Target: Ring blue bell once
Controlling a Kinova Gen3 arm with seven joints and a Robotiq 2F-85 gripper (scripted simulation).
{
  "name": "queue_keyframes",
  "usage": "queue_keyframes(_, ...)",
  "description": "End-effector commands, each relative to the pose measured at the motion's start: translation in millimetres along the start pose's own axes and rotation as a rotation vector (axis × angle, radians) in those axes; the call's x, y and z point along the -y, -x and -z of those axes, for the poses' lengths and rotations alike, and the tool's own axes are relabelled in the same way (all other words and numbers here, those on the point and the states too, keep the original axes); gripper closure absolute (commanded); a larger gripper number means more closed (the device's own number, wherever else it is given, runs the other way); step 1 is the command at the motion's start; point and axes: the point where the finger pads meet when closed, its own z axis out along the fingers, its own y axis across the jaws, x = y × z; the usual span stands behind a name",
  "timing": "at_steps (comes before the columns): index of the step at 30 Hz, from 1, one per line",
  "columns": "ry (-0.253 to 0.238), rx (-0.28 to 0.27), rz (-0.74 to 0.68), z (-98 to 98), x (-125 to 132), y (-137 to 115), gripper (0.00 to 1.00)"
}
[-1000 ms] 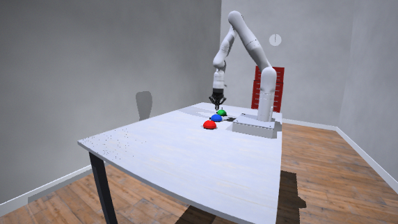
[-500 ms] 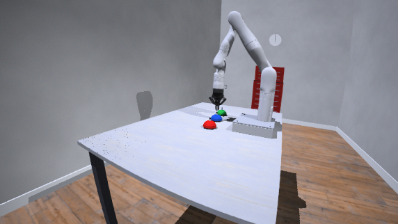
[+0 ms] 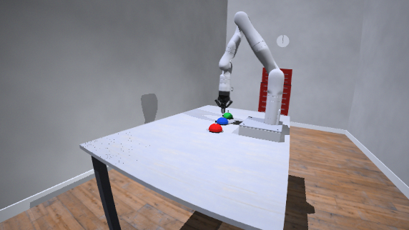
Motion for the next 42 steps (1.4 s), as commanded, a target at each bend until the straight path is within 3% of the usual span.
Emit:
queue_keyframes(1, -0.001, 0.0, 0.0, 0.4, 0.4, -0.1, 1.0)
queue_keyframes(42, -0.001, 0.0, 0.0, -9.6, 0.4, -0.1, 1.0)
